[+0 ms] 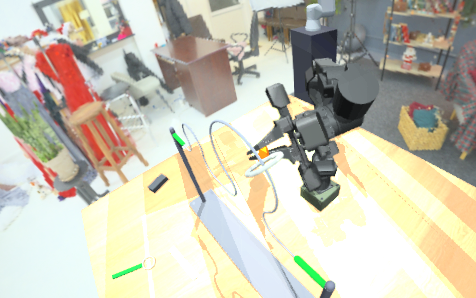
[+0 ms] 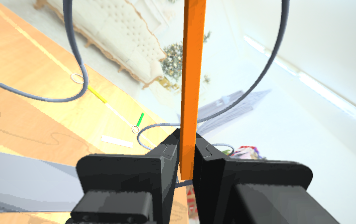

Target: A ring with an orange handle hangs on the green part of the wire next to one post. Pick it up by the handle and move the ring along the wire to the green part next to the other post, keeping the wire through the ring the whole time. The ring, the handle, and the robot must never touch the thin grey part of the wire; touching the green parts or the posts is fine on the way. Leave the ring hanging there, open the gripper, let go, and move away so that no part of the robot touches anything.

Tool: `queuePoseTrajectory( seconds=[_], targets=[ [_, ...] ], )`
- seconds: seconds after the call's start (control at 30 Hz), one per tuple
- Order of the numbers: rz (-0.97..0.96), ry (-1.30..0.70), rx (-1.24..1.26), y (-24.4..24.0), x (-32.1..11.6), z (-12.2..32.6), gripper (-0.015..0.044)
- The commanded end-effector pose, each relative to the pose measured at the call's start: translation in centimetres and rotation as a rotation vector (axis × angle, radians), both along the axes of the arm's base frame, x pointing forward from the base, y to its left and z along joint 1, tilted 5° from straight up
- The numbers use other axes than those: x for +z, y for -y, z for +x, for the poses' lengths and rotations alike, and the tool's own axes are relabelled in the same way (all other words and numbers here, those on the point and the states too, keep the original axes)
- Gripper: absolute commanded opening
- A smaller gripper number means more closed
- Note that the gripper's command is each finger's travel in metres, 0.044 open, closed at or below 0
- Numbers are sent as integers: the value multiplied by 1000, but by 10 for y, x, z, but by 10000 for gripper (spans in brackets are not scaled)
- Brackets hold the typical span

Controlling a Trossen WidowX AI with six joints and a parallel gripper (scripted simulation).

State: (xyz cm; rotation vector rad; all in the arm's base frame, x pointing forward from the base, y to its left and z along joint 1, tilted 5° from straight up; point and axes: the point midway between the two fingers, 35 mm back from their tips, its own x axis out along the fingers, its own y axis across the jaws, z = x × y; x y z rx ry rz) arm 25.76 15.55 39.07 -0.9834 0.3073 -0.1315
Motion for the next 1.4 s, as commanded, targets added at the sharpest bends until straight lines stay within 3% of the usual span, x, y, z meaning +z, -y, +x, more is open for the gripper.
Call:
queuePoseTrajectory(
  seconds=[0.0, 1.37],
  targets=[
    [-52, 9, -4, 2, -1, 0, -150],
    [-553, 120, 7, 7, 13, 1, -150]
  ],
)
